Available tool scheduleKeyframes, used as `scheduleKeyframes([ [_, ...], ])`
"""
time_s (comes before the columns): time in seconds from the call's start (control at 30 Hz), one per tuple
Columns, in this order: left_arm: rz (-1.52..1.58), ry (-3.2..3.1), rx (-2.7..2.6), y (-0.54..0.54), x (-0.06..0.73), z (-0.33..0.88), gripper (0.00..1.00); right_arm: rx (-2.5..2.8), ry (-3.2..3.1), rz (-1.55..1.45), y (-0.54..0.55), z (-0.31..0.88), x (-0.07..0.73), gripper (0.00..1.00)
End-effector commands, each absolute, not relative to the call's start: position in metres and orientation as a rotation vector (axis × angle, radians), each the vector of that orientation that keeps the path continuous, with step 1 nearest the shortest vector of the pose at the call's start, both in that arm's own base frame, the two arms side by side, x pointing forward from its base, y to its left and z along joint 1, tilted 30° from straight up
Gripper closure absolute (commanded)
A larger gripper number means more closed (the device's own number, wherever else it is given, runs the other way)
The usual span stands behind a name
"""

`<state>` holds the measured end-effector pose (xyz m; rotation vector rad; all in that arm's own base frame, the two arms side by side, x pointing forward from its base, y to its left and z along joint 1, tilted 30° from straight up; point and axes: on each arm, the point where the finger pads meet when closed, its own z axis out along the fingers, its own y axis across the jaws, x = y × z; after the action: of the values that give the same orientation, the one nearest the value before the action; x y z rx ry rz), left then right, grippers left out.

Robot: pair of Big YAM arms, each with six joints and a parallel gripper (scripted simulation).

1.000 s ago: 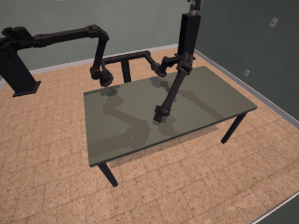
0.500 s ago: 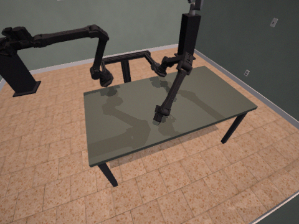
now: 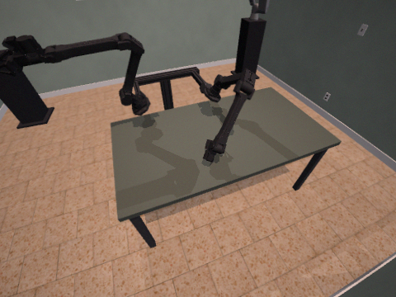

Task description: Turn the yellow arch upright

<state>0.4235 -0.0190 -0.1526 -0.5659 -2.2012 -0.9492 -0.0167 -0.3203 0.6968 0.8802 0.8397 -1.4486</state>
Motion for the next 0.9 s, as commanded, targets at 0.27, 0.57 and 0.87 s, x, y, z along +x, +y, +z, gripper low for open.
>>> scheduleKeyframes([
  [0.27, -0.946, -2.228, -0.563, -0.018, 0.434, -0.156, 0.00, 0.879, 0.825, -1.455, -0.312, 0.701, -0.020, 0.00],
  [0.57, -0.965, -2.241, -0.579, -0.036, 0.440, -0.136, 0.00, 0.879, 0.825, -1.455, -0.312, 0.701, -0.020, 0.00],
  [0.87, -0.967, -2.249, -0.572, -0.053, 0.444, -0.118, 0.00, 0.879, 0.825, -1.455, -0.312, 0.701, -0.020, 0.00],
])
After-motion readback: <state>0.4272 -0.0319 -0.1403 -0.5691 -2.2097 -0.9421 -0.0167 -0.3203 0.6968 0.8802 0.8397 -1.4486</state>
